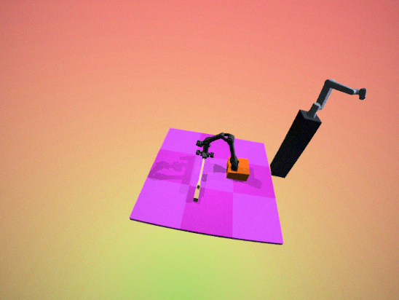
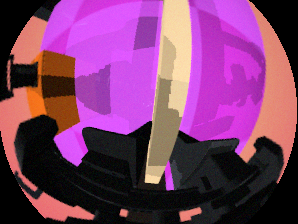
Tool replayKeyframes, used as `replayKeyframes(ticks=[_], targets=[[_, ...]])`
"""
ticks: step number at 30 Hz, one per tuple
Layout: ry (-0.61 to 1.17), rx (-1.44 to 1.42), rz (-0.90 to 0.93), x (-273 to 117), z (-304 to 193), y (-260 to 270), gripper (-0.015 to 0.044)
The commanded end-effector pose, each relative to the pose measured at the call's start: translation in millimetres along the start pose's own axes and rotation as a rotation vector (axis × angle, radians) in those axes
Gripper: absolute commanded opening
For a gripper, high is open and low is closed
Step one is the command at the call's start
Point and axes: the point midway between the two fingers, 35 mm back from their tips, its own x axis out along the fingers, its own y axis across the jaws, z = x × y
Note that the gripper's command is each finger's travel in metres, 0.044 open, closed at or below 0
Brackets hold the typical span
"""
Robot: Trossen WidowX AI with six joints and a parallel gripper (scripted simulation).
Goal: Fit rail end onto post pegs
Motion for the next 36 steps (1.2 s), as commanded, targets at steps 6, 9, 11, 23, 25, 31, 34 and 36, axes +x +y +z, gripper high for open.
replayKeyframes(ticks=[6,9,11,23,25,31,34,36], targets=[[0.004,0.000,-0.001,-1,-4,0,0.0000],[0.004,0.000,-0.001,-1,-5,0,0.0000],[0.004,0.000,-0.001,-1,-6,0,0.0000],[0.004,0.000,-0.001,-1,-10,0,0.0000],[0.005,0.000,-0.001,-1,-10,0,0.0000],[0.005,0.000,-0.001,-1,-12,0,0.0000],[0.005,0.000,-0.001,-1,-13,0,0.0000],[0.005,0.000,-0.001,-1,-14,0,0.0000]])
